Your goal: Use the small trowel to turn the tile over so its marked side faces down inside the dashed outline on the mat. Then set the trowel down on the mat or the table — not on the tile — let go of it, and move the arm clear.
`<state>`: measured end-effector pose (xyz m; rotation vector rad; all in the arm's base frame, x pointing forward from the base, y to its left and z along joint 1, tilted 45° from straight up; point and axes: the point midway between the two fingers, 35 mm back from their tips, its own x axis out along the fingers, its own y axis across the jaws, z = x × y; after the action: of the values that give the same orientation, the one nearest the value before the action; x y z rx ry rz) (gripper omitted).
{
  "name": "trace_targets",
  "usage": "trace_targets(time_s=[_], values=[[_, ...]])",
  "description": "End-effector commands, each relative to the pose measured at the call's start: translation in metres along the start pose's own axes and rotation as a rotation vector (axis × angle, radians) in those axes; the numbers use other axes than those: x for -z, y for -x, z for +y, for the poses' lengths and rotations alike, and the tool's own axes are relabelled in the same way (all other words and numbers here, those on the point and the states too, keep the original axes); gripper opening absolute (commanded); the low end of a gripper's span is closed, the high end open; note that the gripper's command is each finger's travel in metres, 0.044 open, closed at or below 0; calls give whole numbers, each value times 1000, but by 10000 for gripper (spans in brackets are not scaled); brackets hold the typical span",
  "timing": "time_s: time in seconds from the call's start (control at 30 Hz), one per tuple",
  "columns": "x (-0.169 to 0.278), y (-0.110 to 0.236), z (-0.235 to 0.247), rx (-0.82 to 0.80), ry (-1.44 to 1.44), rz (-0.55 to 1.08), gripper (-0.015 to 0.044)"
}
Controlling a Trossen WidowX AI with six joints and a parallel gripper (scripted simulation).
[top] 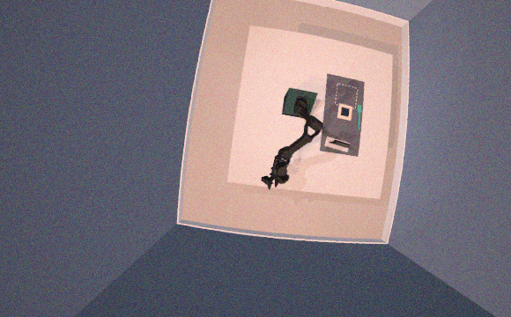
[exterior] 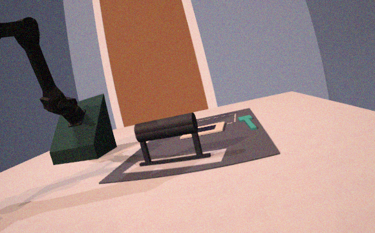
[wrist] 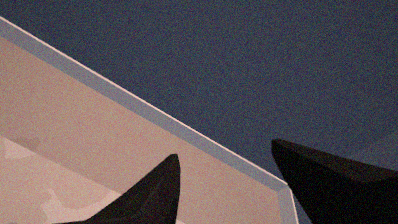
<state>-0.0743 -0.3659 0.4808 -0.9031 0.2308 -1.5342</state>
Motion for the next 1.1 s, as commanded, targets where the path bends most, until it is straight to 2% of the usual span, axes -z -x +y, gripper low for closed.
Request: trace_targets(time_s=[0.0, 0.33, 0.57, 1.07], values=[[2, -10, 27, -60, -54, 28, 270], [-1, -24, 92, -207, -149, 93, 270], [-11, -33, 163, -348, -261, 207, 270], [-41, -15, 274, -577, -333, 376, 270]])
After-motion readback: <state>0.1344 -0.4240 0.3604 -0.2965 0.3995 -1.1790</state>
